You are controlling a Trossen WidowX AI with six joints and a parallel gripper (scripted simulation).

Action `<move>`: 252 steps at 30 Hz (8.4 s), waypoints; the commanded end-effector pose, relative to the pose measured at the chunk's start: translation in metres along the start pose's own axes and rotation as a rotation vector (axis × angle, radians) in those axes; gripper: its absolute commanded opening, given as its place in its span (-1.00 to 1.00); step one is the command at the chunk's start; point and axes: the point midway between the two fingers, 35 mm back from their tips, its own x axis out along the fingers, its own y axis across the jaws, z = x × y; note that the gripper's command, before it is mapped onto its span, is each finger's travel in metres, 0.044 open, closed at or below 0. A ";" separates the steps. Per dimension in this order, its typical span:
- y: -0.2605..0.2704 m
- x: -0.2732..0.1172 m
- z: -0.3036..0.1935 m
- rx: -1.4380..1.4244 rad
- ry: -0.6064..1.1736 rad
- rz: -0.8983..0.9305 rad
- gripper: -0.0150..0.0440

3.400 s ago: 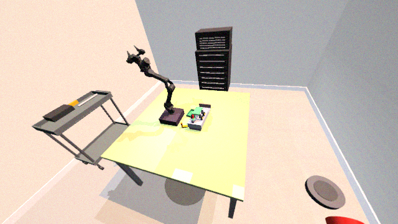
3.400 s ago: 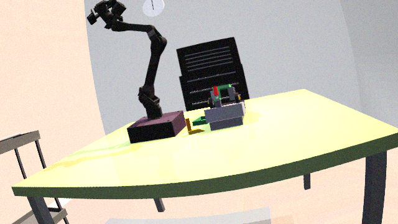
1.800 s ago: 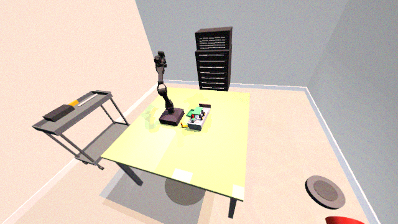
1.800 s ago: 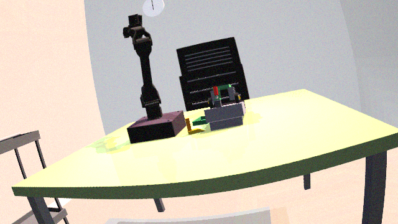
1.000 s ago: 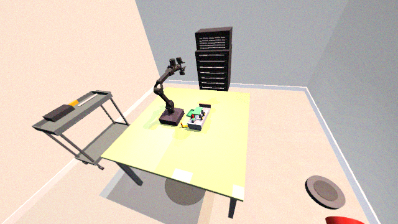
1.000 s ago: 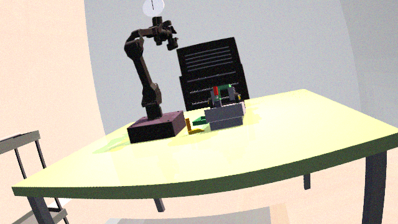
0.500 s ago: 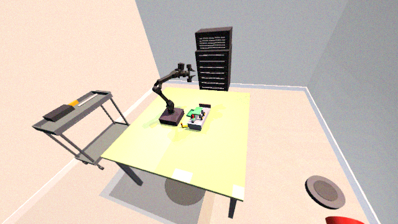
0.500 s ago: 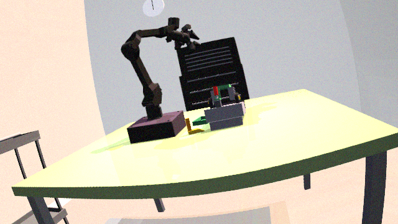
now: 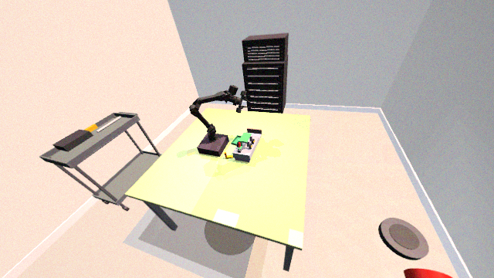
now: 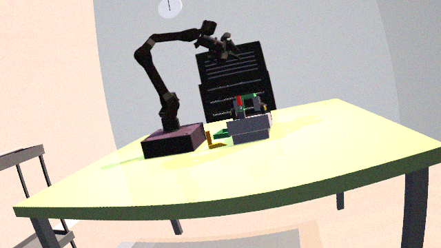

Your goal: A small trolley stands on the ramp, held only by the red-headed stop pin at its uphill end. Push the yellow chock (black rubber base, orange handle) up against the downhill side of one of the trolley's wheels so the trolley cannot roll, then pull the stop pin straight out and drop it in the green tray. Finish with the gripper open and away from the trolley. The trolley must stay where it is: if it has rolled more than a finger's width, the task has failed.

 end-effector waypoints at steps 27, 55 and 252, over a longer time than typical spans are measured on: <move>0.239 -0.035 -0.112 0.192 0.087 0.696 0.15; 0.376 -0.131 -0.071 0.531 -0.133 1.023 0.15; 0.338 -0.156 -0.088 2.275 1.004 0.872 -0.49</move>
